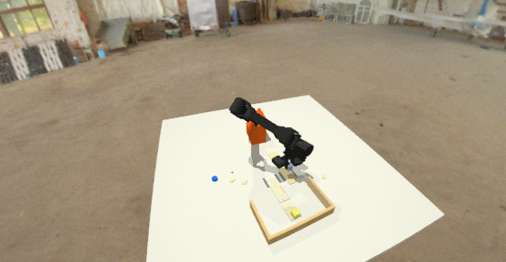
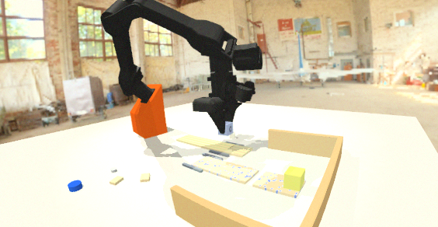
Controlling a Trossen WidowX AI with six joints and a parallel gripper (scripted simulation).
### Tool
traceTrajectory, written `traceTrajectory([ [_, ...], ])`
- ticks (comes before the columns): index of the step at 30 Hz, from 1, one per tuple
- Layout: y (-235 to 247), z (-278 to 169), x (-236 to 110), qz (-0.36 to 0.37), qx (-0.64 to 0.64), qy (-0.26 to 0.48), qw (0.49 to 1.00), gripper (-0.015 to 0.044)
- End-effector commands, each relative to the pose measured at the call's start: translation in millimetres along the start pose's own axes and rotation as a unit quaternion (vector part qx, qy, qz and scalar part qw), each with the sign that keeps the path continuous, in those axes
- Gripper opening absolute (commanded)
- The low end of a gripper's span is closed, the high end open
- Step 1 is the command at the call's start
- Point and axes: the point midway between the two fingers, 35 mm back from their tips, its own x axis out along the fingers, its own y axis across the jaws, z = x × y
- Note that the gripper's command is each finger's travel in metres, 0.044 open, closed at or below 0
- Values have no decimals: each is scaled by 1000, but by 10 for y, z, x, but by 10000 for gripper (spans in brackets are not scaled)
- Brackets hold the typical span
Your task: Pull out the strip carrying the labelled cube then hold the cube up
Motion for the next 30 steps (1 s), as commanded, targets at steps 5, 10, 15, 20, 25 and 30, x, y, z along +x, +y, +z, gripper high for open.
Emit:
traceTrajectory([
  [5, 21, -167, -53, 2, 1, 0, 1000, 0],
  [10, 35, -338, -52, 2, 0, 1, 1000, 0],
  [15, 45, -487, -49, 2, 0, 1, 1000, 0],
  [20, 48, -486, -228, 3, 0, 1, 1000, 0],
  [25, 47, -491, -411, 3, 0, 1, 1000, 0],
  [30, 47, -491, -411, 3, 0, 1, 1000, 0],
])
